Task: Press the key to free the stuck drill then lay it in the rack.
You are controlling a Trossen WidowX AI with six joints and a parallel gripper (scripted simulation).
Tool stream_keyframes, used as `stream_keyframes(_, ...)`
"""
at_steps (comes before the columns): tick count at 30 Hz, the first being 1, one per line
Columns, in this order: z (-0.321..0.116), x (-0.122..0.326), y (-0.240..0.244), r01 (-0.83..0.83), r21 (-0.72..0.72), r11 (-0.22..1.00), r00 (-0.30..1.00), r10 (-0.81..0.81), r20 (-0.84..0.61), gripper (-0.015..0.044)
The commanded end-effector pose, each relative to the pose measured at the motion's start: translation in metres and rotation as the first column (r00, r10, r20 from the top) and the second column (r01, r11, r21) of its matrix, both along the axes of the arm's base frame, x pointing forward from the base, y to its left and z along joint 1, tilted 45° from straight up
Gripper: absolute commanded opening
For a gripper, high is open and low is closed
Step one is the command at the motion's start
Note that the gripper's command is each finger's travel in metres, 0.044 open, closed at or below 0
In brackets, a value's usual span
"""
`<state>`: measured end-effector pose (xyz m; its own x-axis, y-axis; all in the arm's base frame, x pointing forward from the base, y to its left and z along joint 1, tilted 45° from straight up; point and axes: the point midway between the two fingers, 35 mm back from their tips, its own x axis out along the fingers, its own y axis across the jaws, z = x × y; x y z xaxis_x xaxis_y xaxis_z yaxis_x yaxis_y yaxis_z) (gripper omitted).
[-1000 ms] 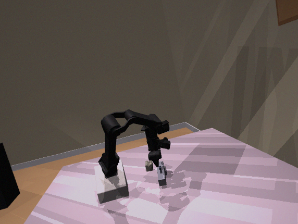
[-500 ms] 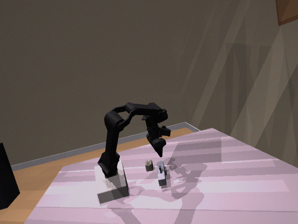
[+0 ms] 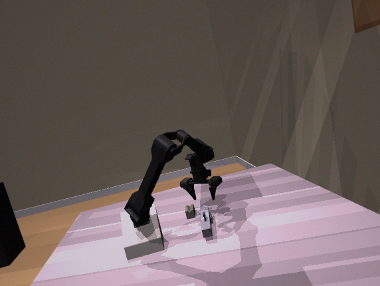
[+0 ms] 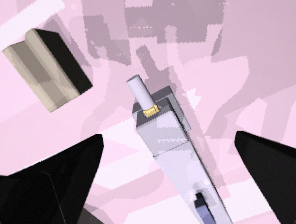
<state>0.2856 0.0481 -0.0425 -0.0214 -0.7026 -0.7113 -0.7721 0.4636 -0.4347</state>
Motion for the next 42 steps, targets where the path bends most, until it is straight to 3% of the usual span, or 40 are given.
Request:
stream_keyframes(1,-0.054,0.001,0.013,-0.323,0.07,0.944,0.891,0.328,-0.314,0.044)
stream_keyframes(42,-0.071,-0.001,-0.016,-0.324,0.069,0.944,0.891,0.328,-0.315,0.044)
